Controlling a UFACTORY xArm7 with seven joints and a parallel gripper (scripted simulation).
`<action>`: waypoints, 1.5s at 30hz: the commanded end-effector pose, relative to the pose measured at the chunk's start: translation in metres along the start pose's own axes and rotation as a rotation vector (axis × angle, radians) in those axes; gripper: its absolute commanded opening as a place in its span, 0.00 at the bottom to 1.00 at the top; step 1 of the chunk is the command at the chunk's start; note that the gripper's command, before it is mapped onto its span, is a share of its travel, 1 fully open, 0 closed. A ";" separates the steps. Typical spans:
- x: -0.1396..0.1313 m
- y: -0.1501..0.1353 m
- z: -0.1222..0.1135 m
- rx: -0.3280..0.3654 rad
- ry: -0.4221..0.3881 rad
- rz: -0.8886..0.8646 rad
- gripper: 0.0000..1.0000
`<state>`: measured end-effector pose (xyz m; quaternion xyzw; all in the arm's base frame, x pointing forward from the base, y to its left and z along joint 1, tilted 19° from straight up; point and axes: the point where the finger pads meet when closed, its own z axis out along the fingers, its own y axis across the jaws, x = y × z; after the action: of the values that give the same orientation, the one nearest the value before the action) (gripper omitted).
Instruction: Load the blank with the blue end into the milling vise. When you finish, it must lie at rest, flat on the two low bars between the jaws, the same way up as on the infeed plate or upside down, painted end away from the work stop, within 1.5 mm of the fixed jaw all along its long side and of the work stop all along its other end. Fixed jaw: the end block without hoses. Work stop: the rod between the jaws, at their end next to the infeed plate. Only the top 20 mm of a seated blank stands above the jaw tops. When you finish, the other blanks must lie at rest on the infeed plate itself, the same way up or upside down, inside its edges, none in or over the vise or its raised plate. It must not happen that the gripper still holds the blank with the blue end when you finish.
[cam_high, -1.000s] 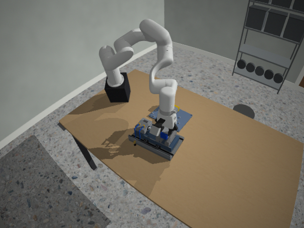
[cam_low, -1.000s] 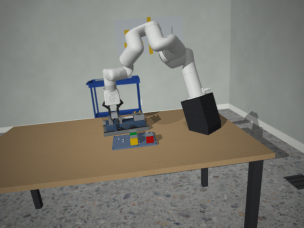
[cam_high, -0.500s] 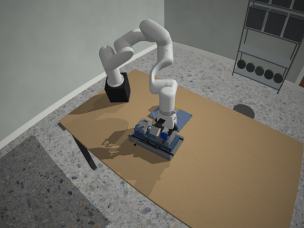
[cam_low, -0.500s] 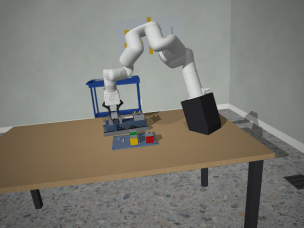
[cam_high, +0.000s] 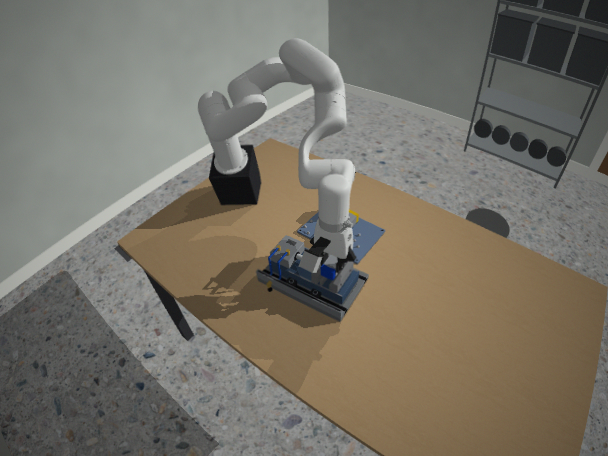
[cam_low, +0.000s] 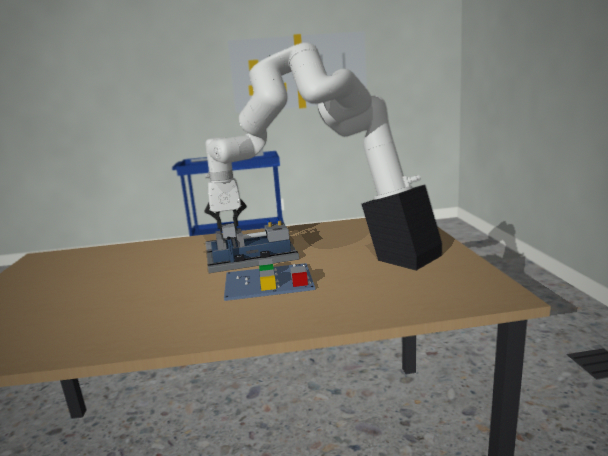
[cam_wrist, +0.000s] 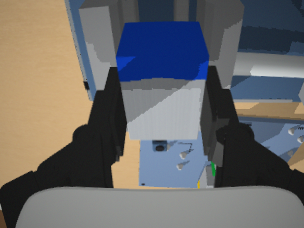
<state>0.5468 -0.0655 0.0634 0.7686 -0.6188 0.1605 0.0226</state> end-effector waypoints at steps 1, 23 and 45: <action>0.001 -0.001 -0.002 0.004 0.001 0.000 0.00; 0.001 -0.001 0.000 0.004 0.001 0.000 0.00; 0.001 -0.001 0.003 0.004 0.001 0.000 0.00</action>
<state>0.5476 -0.0663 0.0599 0.7686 -0.6188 0.1606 0.0225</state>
